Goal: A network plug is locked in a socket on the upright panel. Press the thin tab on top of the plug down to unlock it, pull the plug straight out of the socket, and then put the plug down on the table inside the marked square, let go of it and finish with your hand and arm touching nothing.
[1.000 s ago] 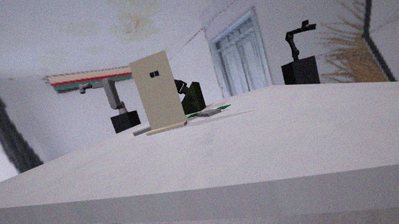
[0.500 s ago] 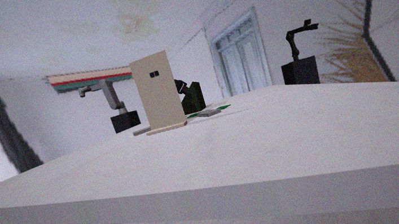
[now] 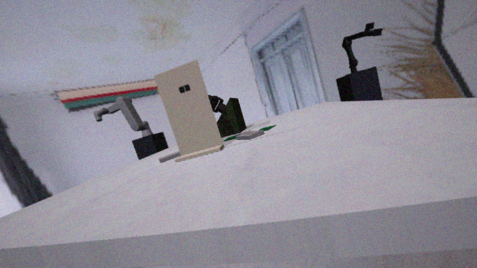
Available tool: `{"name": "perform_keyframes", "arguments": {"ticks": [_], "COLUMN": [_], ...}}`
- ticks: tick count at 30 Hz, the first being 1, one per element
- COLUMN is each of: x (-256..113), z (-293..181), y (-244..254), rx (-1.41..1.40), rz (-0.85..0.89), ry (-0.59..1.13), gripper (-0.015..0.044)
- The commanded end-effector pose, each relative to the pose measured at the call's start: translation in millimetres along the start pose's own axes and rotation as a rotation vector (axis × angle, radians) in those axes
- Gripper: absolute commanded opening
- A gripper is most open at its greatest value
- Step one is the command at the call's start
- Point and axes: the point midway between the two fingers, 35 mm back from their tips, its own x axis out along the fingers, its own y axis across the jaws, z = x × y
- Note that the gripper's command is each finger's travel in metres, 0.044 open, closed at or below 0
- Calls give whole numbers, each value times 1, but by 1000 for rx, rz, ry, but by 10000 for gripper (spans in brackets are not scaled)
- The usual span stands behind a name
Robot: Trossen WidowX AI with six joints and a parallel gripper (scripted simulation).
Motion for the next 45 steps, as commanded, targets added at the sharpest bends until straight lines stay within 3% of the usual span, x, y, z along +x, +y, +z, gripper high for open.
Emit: {"name": "perform_keyframes", "arguments": {"ticks": [1, 24, 45], "x": [-3, -14, -21], "z": [-1, -3, -4], "y": [0, 0, 38], "rx": [7, 7, 6], "rz": [-3, -3, -2], "ry": [-2, -2, 0], "gripper": [0, 0, 0]}}
